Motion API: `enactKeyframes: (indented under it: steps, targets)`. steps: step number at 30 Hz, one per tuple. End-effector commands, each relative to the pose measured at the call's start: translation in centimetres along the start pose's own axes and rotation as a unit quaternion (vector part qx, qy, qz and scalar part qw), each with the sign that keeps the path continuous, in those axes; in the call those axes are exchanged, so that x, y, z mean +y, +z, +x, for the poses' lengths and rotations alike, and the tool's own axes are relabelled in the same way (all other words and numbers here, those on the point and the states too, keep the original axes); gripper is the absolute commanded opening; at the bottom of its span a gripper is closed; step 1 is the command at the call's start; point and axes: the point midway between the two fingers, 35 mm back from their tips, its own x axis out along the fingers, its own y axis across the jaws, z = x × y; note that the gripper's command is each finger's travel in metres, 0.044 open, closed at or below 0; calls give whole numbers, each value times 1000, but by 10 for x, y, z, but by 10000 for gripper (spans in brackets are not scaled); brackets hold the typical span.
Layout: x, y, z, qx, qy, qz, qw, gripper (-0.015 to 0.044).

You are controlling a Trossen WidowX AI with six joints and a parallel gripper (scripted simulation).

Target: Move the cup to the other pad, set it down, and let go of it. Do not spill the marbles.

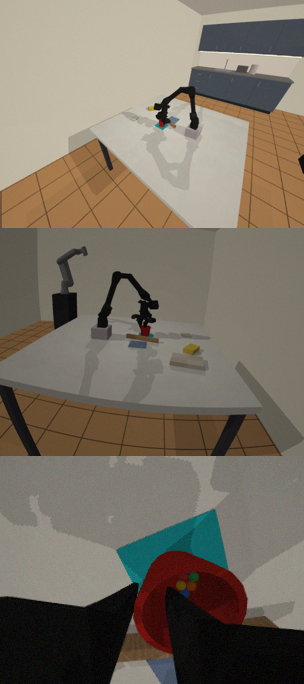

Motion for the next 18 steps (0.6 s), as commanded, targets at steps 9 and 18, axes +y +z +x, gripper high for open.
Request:
enactKeyframes:
  steps: [9, 18]
  targets:
    - [0, 1, -14, 0, -1, 1, 1000, 128]
    - [0, 1, -31, 0, -1, 1, 1000, 128]
